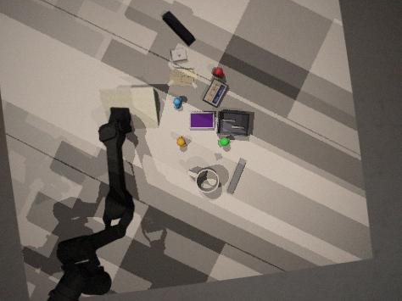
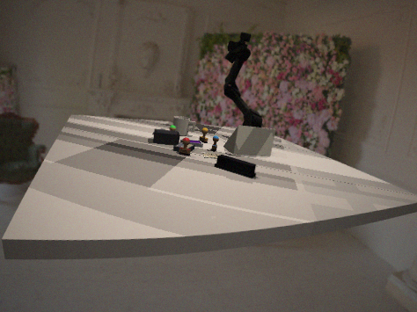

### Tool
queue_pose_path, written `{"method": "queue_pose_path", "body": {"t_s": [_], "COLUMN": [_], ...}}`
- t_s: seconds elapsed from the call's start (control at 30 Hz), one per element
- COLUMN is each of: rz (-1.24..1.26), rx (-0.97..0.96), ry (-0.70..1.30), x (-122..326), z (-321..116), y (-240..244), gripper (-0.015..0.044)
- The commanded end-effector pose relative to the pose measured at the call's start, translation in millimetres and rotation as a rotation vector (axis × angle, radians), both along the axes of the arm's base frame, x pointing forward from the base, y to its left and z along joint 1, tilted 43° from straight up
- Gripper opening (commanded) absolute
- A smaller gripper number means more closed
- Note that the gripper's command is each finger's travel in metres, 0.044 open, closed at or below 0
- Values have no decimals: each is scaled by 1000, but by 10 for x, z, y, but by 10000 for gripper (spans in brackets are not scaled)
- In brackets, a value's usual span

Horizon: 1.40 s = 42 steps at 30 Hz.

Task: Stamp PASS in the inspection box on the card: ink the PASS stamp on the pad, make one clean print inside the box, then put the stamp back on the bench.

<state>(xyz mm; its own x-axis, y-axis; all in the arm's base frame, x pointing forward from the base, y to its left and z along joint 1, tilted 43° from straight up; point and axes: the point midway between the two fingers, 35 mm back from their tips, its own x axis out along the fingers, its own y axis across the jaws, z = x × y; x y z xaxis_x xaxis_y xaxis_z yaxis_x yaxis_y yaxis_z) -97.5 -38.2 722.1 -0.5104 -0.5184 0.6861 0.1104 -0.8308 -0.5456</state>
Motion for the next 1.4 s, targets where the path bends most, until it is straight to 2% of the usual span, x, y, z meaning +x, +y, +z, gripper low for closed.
{"method": "queue_pose_path", "body": {"t_s": [0.0, 0.2, 0.5, 0.77, 1.03, 1.37], "rz": [-2, -85, -332, -583, -842, -1192], "rx": [-3, -124, -412, -667, -921, -1263], "ry": [0, 8, 53, 109, 179, 290], "x": [-3, -112, -155, 120, 683, 1747], "z": [2, 77, 99, -95, -474, -1240], "y": [9, 438, 1600, 2648, 3553, 4381], "gripper": [374, 228, 228, 228, 228, 228]}}
